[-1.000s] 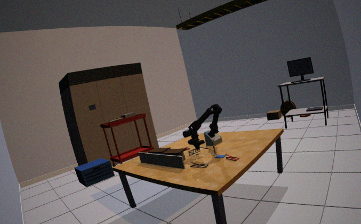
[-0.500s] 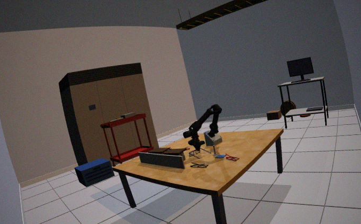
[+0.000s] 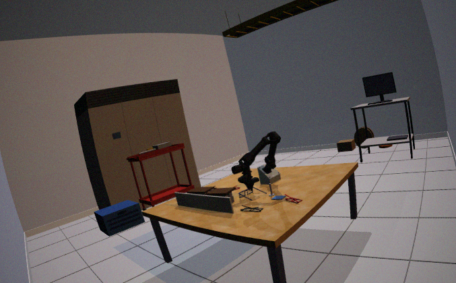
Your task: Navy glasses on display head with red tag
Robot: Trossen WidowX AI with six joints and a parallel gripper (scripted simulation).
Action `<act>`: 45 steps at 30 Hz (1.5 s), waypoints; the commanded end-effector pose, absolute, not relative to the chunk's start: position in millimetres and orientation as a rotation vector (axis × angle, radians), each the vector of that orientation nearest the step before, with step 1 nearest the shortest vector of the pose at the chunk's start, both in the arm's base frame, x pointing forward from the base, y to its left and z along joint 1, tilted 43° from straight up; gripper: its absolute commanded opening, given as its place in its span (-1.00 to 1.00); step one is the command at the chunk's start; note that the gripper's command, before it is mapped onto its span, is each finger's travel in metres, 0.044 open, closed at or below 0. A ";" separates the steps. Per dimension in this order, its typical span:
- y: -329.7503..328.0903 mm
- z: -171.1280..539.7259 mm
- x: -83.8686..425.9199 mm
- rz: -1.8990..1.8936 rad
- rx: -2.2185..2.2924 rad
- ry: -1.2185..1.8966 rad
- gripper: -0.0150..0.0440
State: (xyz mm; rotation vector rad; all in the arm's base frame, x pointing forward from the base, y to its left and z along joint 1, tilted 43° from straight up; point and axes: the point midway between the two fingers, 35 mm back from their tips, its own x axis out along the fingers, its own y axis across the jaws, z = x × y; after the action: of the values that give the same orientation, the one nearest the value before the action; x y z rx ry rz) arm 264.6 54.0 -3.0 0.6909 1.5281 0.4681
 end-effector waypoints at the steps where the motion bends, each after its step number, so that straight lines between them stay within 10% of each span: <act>1: 55.0 0.6 264.9 0.466 0.698 1.530 -0.13; 18: 14.7 33.9 262.7 0.464 0.699 1.532 -0.13; 22: 19.3 29.6 265.2 0.456 0.708 1.523 0.19; 45: 22.2 33.4 263.3 0.474 0.689 1.527 -0.02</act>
State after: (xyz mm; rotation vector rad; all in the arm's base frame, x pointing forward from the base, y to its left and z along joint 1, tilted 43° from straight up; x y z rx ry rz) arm 263.5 20.6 35.7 0.6920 1.5242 0.4745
